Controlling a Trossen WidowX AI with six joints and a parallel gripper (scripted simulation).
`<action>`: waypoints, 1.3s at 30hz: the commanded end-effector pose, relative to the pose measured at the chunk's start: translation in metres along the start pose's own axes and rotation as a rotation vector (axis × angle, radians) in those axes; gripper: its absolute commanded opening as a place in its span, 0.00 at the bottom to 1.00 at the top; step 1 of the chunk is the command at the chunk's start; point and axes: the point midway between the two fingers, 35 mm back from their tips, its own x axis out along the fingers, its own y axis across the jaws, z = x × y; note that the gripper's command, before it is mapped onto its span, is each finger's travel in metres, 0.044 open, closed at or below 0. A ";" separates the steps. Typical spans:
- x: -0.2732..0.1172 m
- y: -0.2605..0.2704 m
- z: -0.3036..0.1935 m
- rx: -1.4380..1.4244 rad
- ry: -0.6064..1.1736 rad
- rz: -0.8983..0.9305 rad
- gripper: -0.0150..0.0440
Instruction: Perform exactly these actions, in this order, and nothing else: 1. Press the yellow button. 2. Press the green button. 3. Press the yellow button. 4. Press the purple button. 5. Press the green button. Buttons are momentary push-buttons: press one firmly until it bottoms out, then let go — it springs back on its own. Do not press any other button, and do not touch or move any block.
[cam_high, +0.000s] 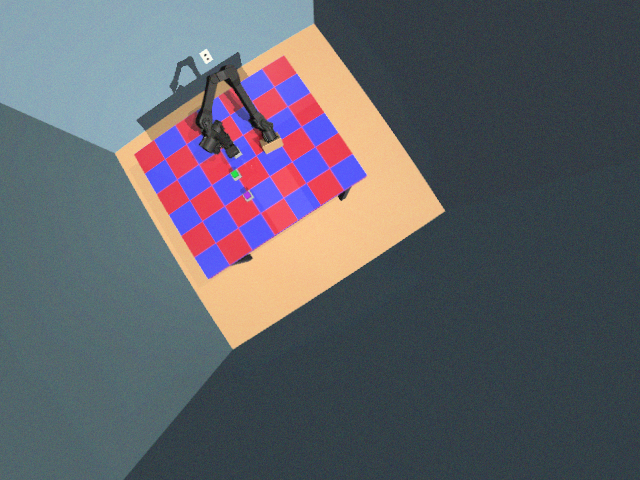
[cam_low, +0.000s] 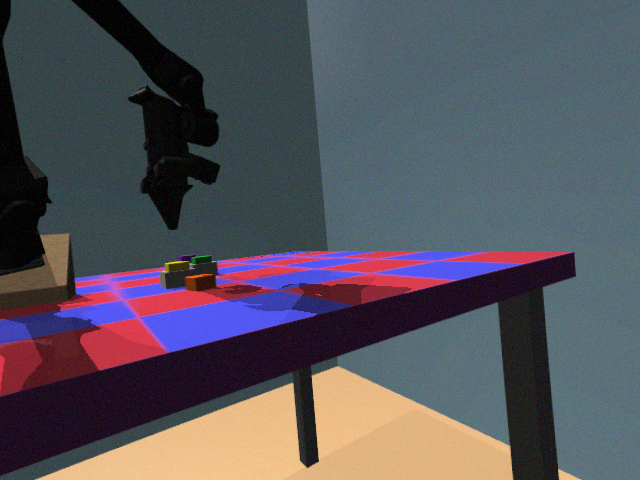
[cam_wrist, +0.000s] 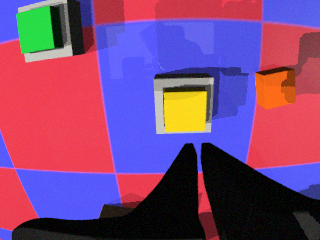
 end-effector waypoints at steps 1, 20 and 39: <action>-0.032 0.001 0.000 0.003 -0.007 0.003 0.29; -0.049 0.166 0.071 0.006 0.006 0.039 0.29; 0.022 0.256 0.079 0.009 -0.014 0.016 0.29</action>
